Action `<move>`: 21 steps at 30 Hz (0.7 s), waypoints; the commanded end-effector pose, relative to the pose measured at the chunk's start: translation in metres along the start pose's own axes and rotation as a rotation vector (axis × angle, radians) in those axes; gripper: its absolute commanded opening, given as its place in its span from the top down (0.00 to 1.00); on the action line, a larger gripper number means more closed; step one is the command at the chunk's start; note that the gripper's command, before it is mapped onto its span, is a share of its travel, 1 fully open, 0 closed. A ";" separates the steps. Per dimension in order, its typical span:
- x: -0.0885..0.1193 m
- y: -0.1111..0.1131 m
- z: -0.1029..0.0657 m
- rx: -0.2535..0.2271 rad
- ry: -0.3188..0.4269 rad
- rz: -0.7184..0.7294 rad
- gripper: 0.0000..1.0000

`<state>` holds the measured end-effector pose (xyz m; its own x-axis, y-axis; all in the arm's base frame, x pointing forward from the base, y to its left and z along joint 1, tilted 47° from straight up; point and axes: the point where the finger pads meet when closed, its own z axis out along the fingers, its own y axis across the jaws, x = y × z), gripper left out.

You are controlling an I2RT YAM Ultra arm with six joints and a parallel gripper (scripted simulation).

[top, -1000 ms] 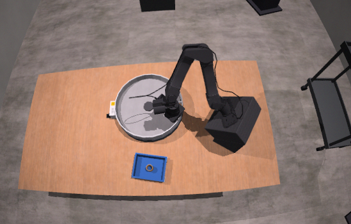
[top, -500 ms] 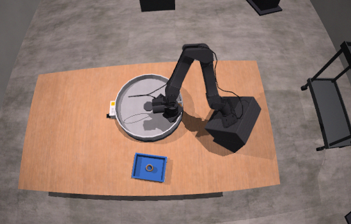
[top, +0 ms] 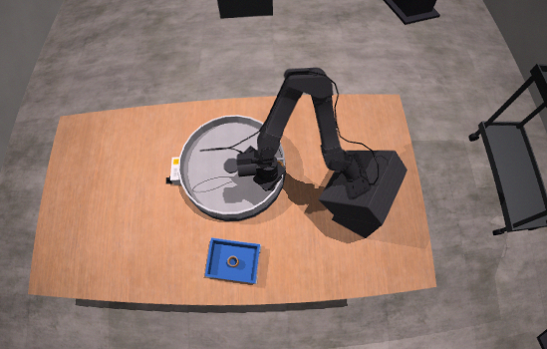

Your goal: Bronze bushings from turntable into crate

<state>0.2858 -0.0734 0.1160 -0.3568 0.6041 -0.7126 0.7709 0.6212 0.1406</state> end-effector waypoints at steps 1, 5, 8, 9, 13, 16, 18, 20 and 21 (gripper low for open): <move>-0.010 0.011 -0.007 -0.039 -0.027 0.013 0.85; -0.010 0.011 -0.007 -0.039 -0.027 0.013 0.85; -0.009 0.013 -0.005 -0.032 -0.021 0.006 0.85; -0.007 0.012 -0.003 -0.026 -0.016 0.002 0.85; -0.014 0.013 -0.010 -0.045 -0.034 0.021 0.85; -0.013 0.013 -0.008 -0.040 -0.030 0.016 0.85; -0.013 0.013 -0.008 -0.040 -0.030 0.016 0.85; -0.013 0.013 -0.008 -0.040 -0.030 0.016 0.85; -0.013 0.013 -0.008 -0.040 -0.030 0.016 0.85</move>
<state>0.2873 -0.0733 0.1163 -0.3574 0.6041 -0.7123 0.7711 0.6212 0.1399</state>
